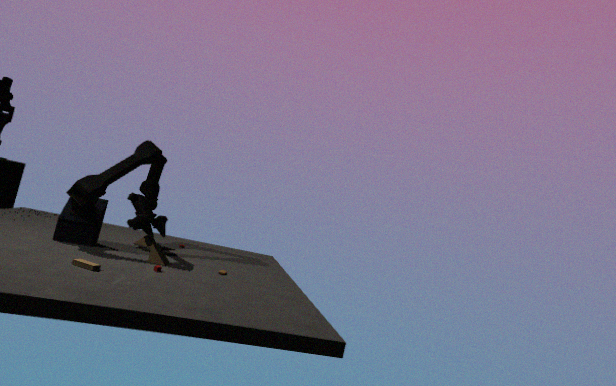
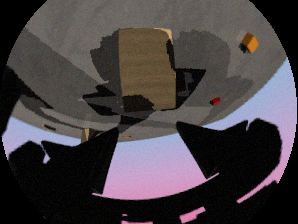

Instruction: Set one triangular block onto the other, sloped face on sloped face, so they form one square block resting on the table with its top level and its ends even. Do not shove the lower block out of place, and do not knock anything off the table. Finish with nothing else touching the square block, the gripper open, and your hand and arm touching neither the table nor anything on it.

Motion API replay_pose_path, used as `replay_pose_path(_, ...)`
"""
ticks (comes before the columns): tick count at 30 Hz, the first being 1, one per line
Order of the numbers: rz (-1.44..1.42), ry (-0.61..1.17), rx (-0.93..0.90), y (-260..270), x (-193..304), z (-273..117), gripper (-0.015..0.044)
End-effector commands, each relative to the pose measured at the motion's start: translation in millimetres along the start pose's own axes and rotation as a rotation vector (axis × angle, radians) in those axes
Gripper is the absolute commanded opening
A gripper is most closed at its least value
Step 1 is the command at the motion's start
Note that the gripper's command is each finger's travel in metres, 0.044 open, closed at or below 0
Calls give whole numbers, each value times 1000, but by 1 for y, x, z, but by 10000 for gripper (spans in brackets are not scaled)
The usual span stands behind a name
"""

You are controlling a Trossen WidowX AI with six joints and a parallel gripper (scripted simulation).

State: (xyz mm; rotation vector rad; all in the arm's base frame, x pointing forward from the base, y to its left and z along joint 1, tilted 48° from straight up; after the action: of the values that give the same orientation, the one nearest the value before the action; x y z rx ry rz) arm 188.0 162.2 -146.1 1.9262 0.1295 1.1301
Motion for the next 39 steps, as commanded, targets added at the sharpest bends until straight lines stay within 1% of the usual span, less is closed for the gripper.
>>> replay_pose_path(1, -2, -1, 1, 0, 0, 0, 440)
replay_pose_path(5, -2, -1, 1, 0, 2, -1, 440)
replay_pose_path(7, -2, -3, 6, -1, 12, -11, 440)
replay_pose_path(13, 0, -3, 4, 8, 70, -68, 440)
replay_pose_path(20, 1, -3, 3, 9, 72, -70, 440)
replay_pose_path(23, -2, 0, 18, 3, 57, -72, 440)
replay_pose_path(27, -8, -30, 25, -9, -8, -100, 440)
replay_pose_path(30, -8, -37, 11, -9, -48, -111, 440)
replay_pose_path(36, -8, -38, 10, -9, -51, -110, 440)
replay_pose_path(39, -10, -43, 19, -13, -50, -93, 440)
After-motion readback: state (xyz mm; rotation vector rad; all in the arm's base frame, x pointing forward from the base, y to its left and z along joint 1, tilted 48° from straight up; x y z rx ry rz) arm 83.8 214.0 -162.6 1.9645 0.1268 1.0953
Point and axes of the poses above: the point midway between the two fingers, 35 mm back from their tips, its own z axis out along the fingers, its own y axis across the jaws, x = y × z, the point moved 6 cm from there along -z, back along the fingers, and after that the axes turned 8 degrees about -z, right-handed, at the moved point
